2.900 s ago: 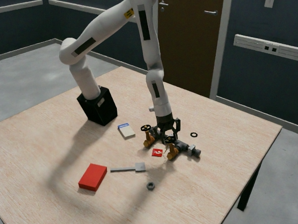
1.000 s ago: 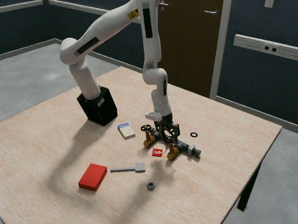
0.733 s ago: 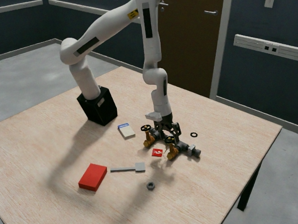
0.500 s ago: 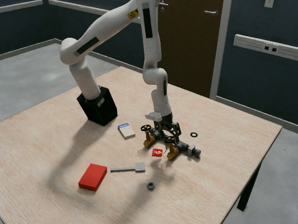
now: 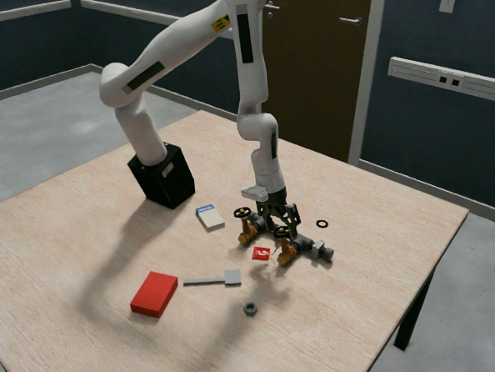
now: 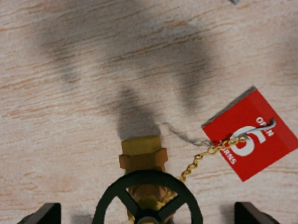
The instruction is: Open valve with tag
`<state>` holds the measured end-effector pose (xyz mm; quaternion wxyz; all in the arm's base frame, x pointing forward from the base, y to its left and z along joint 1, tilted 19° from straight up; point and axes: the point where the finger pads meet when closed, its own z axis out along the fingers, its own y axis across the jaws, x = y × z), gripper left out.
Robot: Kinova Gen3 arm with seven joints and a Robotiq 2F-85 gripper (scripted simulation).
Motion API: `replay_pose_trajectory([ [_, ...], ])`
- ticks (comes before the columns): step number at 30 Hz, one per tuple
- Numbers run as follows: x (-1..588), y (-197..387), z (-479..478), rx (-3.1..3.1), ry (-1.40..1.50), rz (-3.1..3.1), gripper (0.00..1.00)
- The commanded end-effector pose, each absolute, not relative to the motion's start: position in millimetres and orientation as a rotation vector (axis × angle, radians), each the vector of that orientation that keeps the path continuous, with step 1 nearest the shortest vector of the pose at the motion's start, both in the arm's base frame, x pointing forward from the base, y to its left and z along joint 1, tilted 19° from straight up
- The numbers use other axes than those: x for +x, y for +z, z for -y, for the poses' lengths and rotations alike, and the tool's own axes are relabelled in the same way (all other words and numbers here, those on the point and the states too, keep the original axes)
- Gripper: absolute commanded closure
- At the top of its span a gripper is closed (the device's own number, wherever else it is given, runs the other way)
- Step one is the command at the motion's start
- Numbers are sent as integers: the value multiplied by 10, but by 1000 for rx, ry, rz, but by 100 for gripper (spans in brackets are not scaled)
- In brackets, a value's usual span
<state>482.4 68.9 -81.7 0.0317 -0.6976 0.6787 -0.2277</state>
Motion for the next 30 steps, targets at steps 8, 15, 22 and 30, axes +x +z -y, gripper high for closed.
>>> replay_pose_trajectory([
  [8, 4829, -811, -694, -1869, -675, -2282, 0],
  [15, 4829, -811, -694, -1571, -641, -2444, 0],
  [22, 4829, -811, -694, -990, -559, -2654, 0],
  [30, 4829, -811, -695, -400, -459, -2745, 0],
])
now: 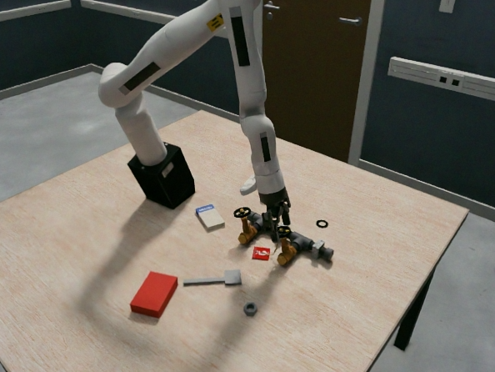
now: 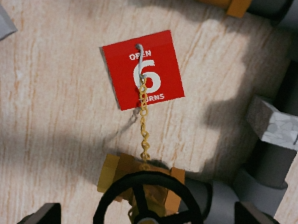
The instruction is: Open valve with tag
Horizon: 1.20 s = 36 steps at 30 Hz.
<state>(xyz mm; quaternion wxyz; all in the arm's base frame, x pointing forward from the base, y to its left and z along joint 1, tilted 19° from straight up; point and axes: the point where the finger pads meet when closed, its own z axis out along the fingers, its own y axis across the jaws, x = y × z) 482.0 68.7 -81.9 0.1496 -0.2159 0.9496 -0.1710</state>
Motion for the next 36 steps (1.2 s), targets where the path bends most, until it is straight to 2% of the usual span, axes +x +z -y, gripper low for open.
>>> replay_pose_trajectory([
  [1, 4829, -811, -695, -299, -440, -2749, 0],
  [12, 4829, -811, -695, 737, -221, -2595, 0],
  [26, 4829, -811, -695, 1443, -39, -2256, 0],
  [36, 4829, -811, -695, 1626, 14, -2127, 0],
])
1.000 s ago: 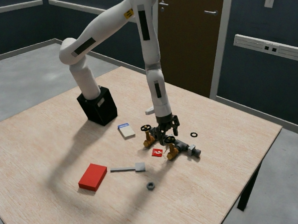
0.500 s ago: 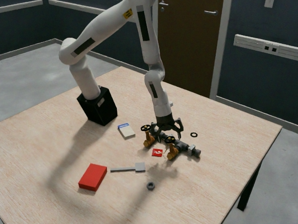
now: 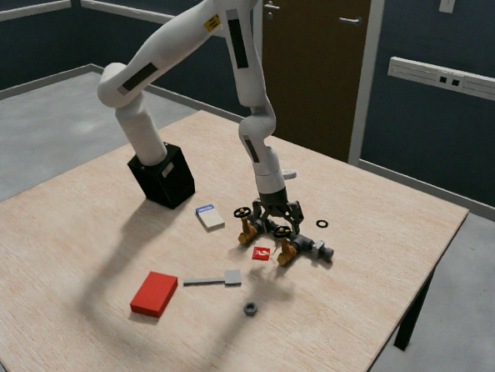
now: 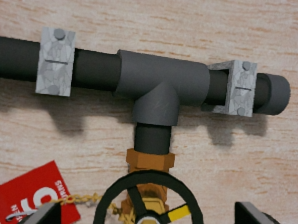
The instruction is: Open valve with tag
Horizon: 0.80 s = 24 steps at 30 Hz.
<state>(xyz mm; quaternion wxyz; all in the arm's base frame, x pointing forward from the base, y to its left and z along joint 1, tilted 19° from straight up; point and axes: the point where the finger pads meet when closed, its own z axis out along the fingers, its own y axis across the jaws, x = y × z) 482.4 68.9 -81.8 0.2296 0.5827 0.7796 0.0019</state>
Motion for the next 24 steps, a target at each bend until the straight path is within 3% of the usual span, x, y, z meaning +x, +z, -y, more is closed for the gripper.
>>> replay_pose_trajectory([
  [1, 4829, -811, -695, 1636, 17, -2120, 0],
  [8, 4829, -811, -694, 1657, 23, -2103, 0],
  [9, 4829, -811, -694, 1657, 23, -2103, 41],
  [24, 4829, -811, -694, 1657, 23, -2103, 41],
])
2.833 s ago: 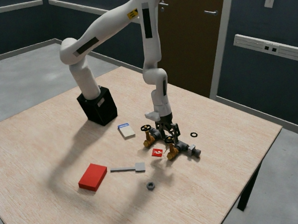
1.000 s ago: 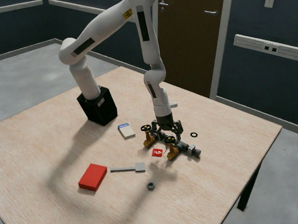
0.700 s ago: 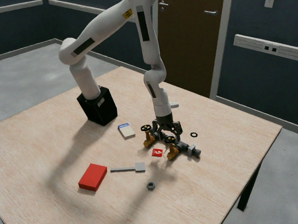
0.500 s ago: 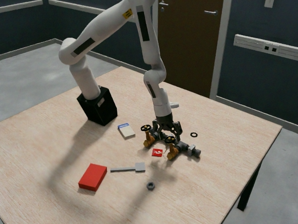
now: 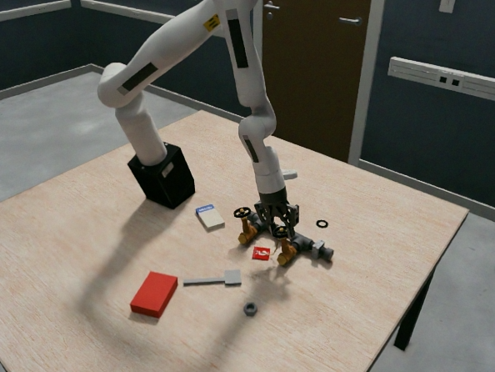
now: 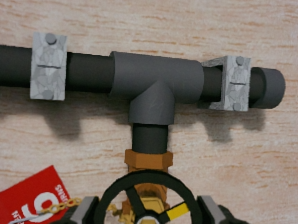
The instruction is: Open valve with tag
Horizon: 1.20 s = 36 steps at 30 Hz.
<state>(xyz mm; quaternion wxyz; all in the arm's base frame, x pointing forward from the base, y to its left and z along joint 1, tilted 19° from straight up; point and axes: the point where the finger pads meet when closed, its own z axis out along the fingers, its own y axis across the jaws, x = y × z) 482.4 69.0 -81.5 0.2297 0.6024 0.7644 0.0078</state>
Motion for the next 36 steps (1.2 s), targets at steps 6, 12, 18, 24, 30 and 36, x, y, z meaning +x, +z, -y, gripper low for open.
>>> replay_pose_trajectory([
  [6, 4829, -811, -694, 1657, 23, -2103, 41],
  [12, 4829, -811, -694, 1655, 23, -2104, 41],
  [18, 4829, -811, -695, 1621, 13, -2131, 41],
  [24, 4829, -811, -695, 1555, -7, -2179, 41],
  [30, 4829, -811, -695, 1371, -59, -2301, 41],
  [36, 4829, -811, -695, 1068, -139, -2464, 41],
])
